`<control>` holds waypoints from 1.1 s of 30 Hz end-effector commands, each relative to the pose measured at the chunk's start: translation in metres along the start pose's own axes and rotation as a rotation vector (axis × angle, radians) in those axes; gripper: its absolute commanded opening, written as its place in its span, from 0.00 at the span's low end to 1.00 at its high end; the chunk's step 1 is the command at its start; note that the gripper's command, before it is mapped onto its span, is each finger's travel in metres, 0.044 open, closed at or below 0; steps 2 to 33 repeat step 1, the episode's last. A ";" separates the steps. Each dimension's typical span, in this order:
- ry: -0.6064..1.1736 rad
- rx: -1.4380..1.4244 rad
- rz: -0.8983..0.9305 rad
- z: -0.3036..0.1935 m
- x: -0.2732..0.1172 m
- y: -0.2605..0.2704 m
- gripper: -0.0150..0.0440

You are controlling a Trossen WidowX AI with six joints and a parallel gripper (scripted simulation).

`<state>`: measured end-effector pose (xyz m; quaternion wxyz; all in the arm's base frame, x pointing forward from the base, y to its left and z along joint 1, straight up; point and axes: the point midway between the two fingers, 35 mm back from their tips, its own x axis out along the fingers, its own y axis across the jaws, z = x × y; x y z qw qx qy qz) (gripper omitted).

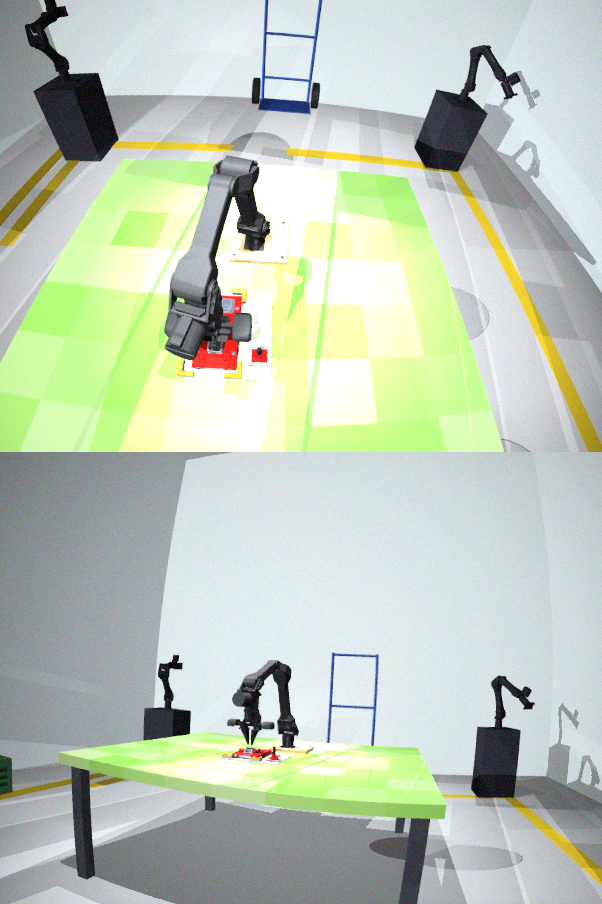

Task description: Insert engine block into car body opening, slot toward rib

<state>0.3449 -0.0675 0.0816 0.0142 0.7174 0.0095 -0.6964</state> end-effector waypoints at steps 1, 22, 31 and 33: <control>-0.001 -0.003 0.000 0.000 0.000 0.000 0.48; -0.001 -0.003 0.000 0.000 0.000 0.000 0.48; -0.001 -0.003 0.000 0.000 0.000 0.000 0.48; -0.001 -0.003 0.000 0.000 0.000 0.000 0.48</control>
